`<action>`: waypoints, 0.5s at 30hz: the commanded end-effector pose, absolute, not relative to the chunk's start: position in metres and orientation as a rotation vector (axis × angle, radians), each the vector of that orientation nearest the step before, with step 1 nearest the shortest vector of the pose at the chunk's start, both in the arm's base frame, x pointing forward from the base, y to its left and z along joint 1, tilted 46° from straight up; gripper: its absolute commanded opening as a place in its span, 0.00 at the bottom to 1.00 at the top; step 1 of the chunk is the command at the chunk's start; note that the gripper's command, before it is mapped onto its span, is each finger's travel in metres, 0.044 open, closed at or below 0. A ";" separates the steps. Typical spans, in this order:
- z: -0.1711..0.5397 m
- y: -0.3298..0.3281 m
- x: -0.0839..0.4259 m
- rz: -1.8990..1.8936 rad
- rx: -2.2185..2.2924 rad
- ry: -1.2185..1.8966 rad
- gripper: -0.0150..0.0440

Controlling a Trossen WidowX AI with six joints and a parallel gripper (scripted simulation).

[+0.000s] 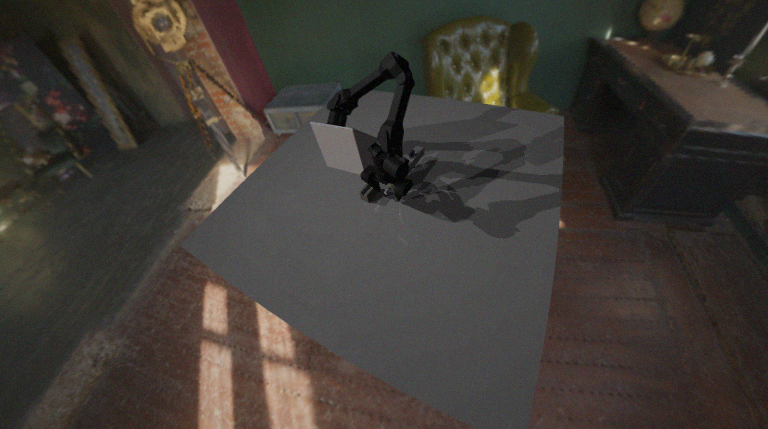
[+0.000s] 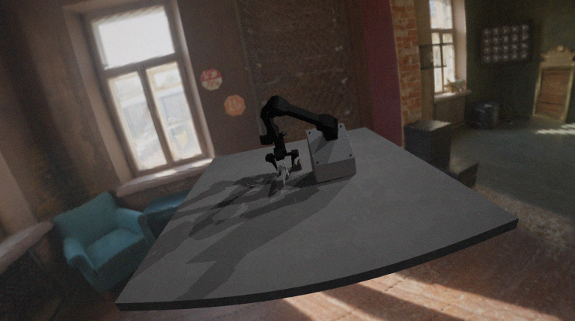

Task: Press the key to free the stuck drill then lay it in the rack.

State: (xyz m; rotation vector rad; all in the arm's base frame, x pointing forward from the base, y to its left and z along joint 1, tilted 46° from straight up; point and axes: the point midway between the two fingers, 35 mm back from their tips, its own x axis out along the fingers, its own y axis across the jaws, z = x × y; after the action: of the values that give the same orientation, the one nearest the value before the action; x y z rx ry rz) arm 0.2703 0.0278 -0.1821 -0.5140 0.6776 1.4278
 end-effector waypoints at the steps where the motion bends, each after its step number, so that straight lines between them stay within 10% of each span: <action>1: -0.180 0.031 0.270 1.428 -0.510 0.677 1.00; 15: -0.178 0.035 0.271 1.428 -0.509 0.677 1.00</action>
State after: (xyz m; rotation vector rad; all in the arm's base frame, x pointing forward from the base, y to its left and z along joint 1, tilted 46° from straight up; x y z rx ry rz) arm 0.2717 0.0330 -0.1789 -0.5141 0.6770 1.4268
